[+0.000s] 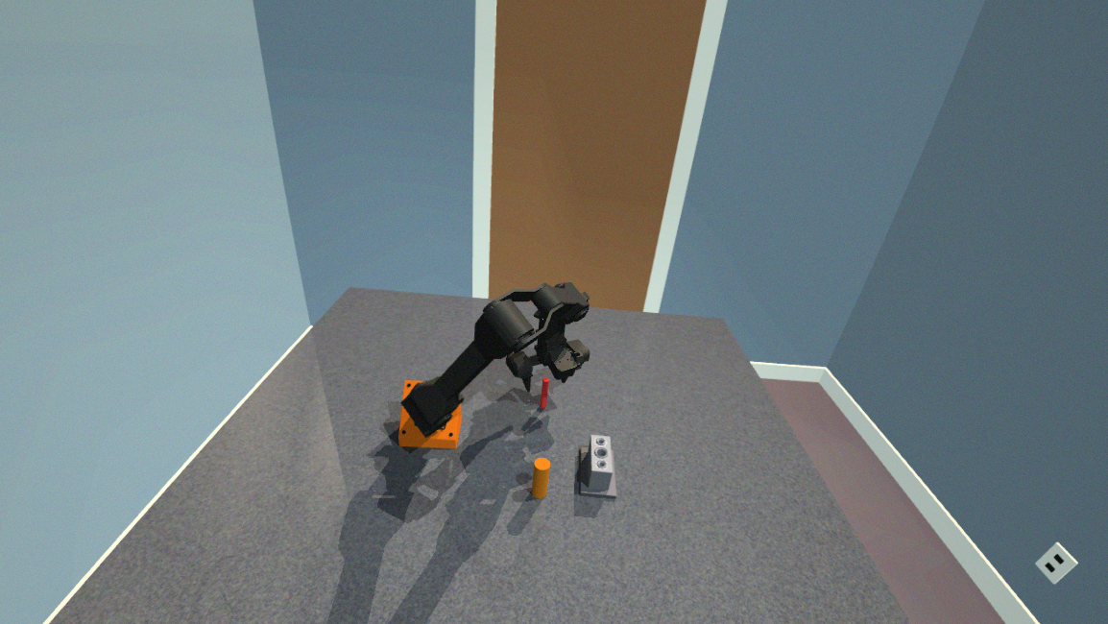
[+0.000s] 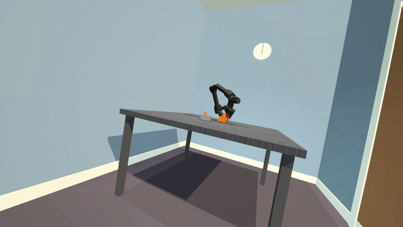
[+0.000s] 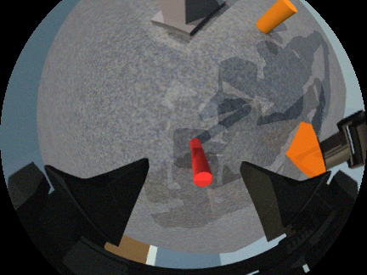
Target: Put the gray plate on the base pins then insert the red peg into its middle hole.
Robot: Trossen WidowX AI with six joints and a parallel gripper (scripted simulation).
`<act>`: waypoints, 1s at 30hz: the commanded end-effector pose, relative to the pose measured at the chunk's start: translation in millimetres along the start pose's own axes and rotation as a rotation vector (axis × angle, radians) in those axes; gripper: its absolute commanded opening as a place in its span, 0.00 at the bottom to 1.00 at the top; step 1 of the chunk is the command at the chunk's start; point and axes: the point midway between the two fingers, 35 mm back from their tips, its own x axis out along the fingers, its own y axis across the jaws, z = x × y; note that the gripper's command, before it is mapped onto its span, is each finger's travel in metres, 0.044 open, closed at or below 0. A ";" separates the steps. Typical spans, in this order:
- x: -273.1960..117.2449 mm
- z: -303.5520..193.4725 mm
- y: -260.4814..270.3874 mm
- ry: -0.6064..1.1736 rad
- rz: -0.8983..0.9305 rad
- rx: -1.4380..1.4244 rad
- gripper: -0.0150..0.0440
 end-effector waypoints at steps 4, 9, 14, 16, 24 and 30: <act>13.6 1.3 -2.6 -0.008 -0.007 -0.007 1.00; 17.5 1.5 -3.0 -0.009 -0.007 -0.007 0.96; 17.5 1.5 -3.0 -0.009 -0.007 -0.007 0.73; 17.5 1.5 -3.0 -0.009 -0.007 -0.007 0.64; 17.5 1.5 -3.0 -0.009 -0.007 -0.007 0.29; 17.5 1.5 -3.0 -0.009 -0.007 -0.007 0.25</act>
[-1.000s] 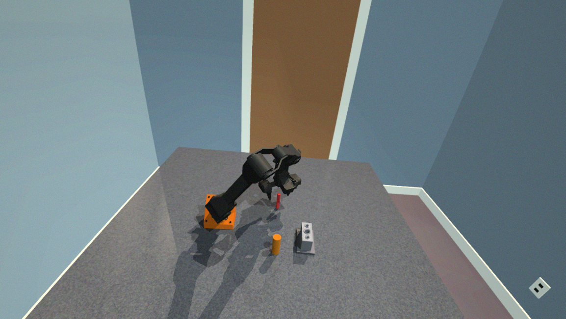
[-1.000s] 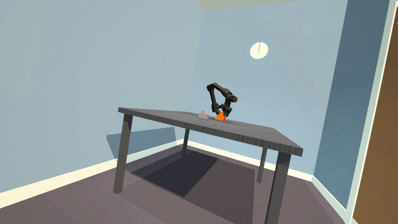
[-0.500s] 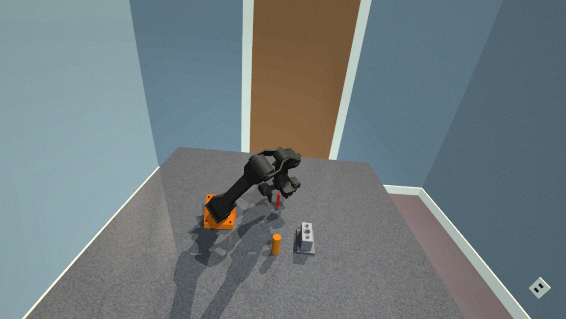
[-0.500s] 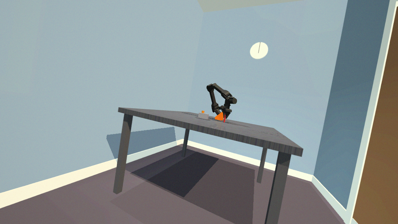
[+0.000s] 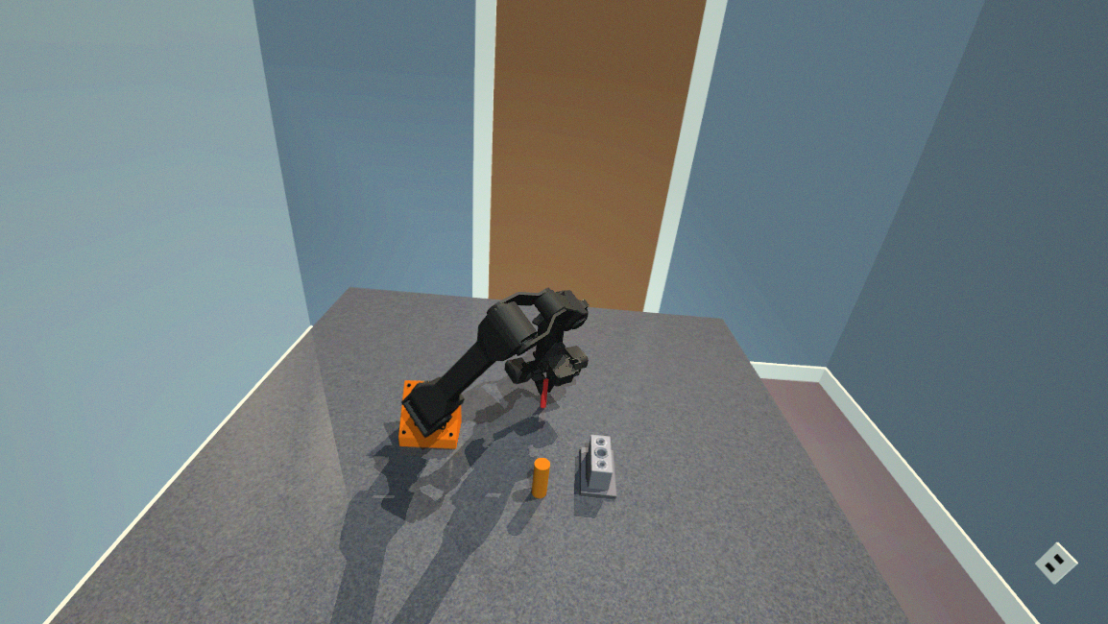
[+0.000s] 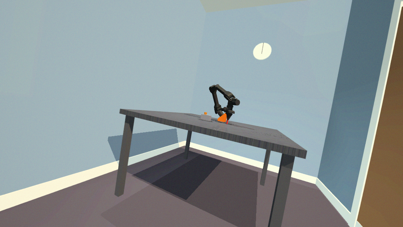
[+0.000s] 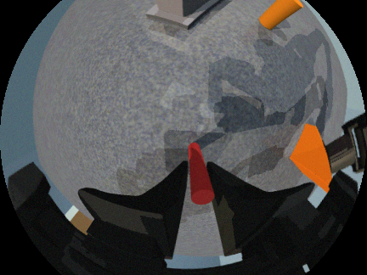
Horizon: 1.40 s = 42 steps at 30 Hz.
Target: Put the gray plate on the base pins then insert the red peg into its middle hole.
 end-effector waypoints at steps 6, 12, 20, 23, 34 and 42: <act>0.6 0.6 0.0 -0.005 0.001 -0.005 0.25; 0.6 0.6 0.0 -0.005 0.001 -0.005 0.25; 0.6 0.6 0.0 -0.005 0.001 -0.005 0.25; 0.6 0.6 0.0 -0.005 0.001 -0.005 0.25; -21.7 -0.2 3.7 -0.002 0.002 -0.006 0.25; -46.3 -0.7 6.5 -0.001 0.003 -0.006 0.25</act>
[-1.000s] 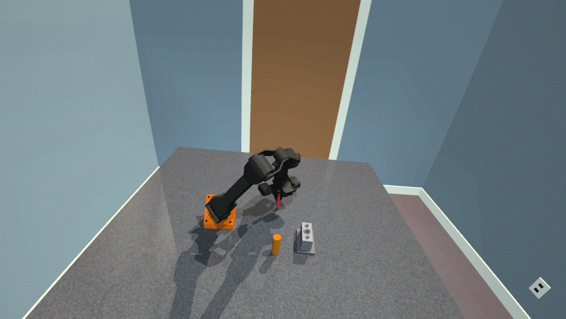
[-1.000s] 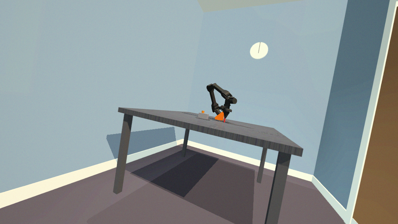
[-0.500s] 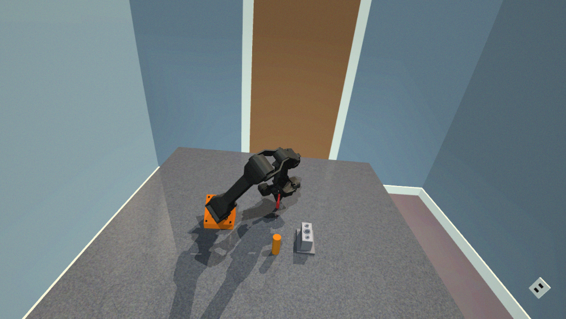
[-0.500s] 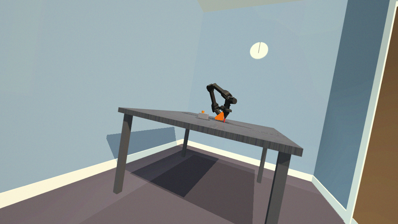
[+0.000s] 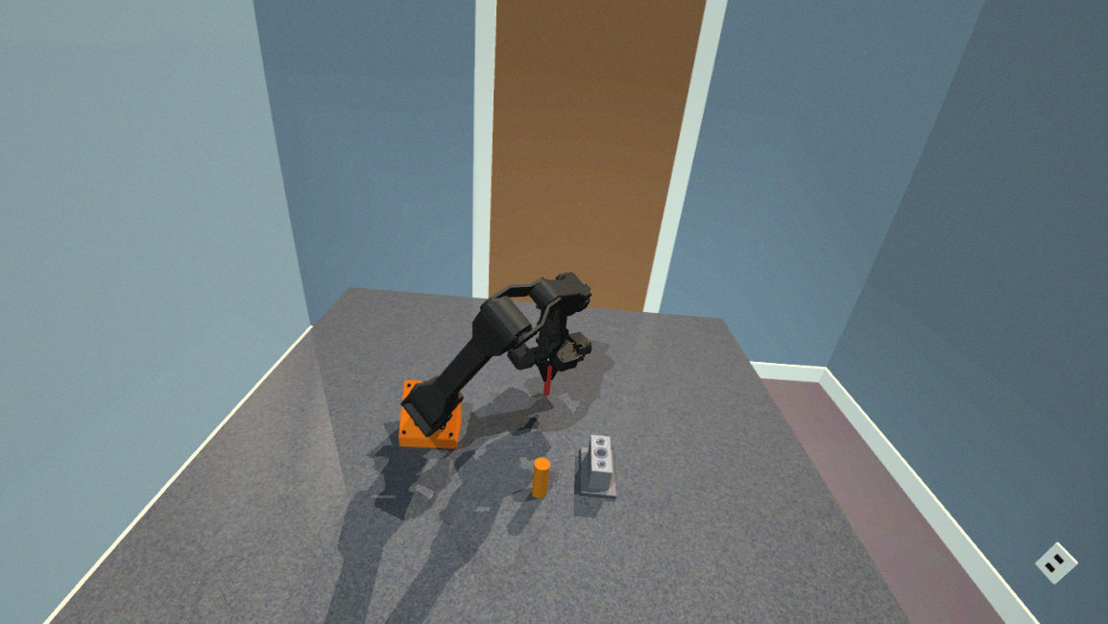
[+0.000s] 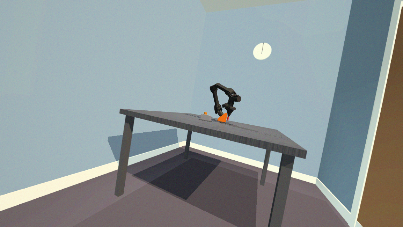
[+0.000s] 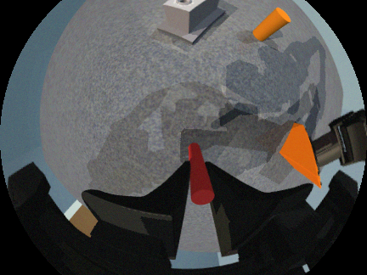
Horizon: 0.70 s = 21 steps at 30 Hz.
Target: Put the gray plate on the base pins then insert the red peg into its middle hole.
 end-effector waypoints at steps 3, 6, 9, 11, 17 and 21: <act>-18.6 -0.4 2.0 0.007 -0.001 0.007 0.25; -28.1 -0.3 2.6 0.008 -0.001 0.006 0.25; -37.6 -0.1 3.1 0.008 -0.002 0.006 0.25; -43.9 0.0 3.3 0.008 -0.002 0.006 0.25; -36.1 12.2 6.9 0.006 0.003 -0.001 0.25; -37.3 23.1 10.2 0.010 0.005 -0.002 0.25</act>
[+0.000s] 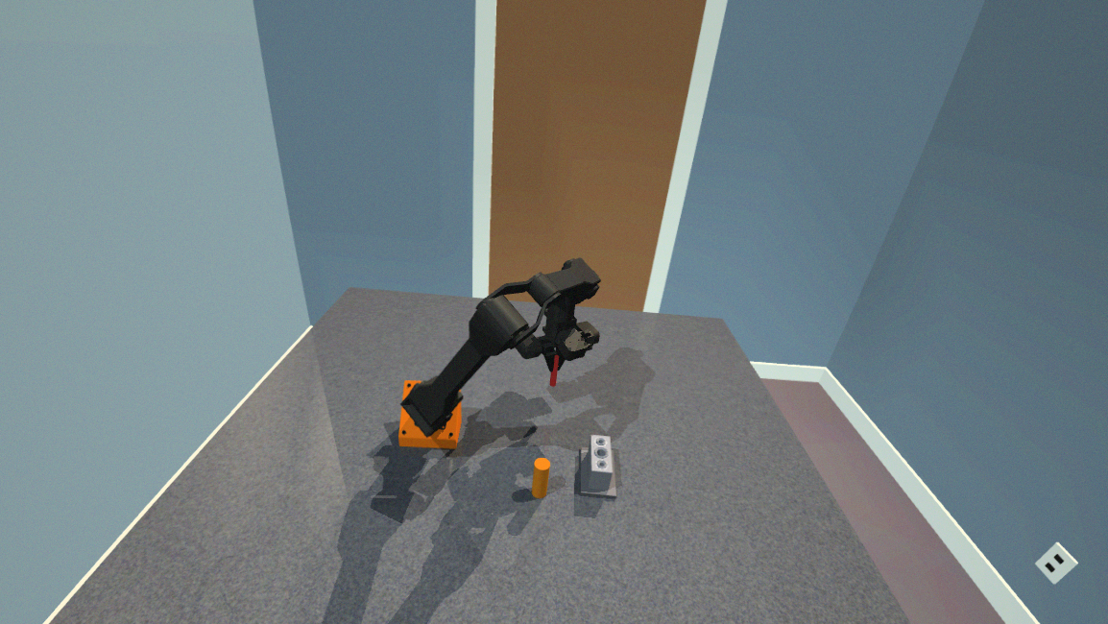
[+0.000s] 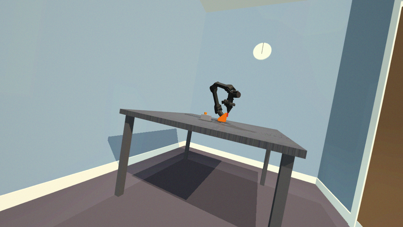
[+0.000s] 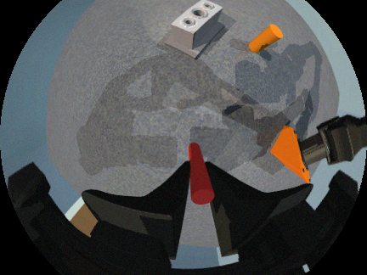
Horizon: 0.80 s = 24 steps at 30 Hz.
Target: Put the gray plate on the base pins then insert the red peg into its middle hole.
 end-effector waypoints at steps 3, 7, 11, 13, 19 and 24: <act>-2.6 17.2 5.3 0.005 0.007 0.001 0.25; -3.6 27.2 7.7 0.012 0.009 0.003 0.25; -4.4 37.7 9.8 0.016 0.010 0.005 0.25; -4.8 43.5 10.7 0.017 0.011 0.004 0.25; -5.7 61.2 12.9 0.018 0.013 0.004 0.25; -6.1 76.2 14.0 0.017 0.014 0.004 0.25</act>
